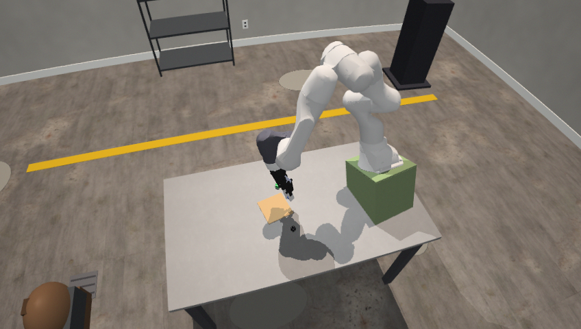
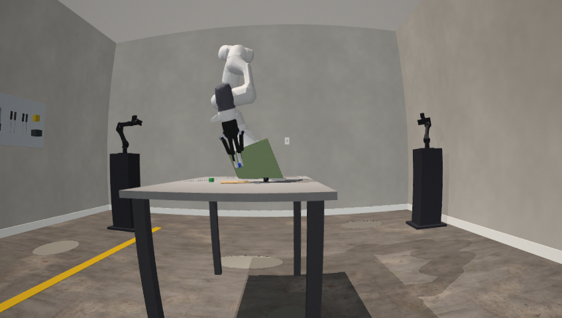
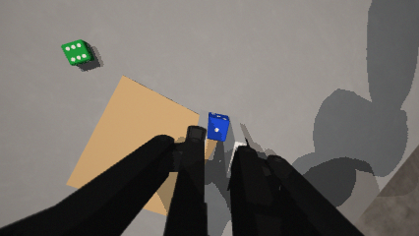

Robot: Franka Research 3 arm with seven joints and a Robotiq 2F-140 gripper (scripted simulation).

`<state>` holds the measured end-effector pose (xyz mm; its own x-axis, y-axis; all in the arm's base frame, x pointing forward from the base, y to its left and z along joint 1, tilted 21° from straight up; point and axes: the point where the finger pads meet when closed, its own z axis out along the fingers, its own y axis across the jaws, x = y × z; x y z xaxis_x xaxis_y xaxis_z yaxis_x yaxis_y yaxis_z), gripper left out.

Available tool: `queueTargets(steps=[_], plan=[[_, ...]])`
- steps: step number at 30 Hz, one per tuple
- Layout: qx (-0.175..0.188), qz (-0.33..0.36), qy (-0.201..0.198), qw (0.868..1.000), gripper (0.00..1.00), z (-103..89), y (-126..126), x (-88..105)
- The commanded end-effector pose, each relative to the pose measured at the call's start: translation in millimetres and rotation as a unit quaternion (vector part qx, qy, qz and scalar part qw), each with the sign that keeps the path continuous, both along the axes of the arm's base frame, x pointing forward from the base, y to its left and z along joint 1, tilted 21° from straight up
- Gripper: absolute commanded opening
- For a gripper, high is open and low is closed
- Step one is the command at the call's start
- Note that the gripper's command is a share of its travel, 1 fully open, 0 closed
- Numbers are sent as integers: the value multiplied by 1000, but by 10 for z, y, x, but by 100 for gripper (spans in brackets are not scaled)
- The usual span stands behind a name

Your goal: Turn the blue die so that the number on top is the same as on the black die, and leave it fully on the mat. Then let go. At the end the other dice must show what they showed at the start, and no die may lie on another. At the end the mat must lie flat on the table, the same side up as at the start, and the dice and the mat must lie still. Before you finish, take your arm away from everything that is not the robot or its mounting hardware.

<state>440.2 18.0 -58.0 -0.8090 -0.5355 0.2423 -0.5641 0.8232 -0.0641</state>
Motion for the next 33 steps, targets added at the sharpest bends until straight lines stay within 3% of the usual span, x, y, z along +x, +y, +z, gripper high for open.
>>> queueTargets(steps=[1, 10, 13, 14, 15, 26, 29, 33], plan=[[52, 39, 57, 996, 9, -66, 65, -341], [161, 46, 97, 981, 9, -143, 265, -741], [167, 46, 97, 980, 9, -145, 277, -756], [200, 48, 99, 973, 9, -155, 357, -839], [207, 48, 99, 972, 9, -156, 372, -853], [320, 56, 71, 943, 9, -149, 680, -1002], [328, 57, 67, 941, 9, -146, 704, -1005], [372, 60, 36, 926, 9, -126, 837, -996]])
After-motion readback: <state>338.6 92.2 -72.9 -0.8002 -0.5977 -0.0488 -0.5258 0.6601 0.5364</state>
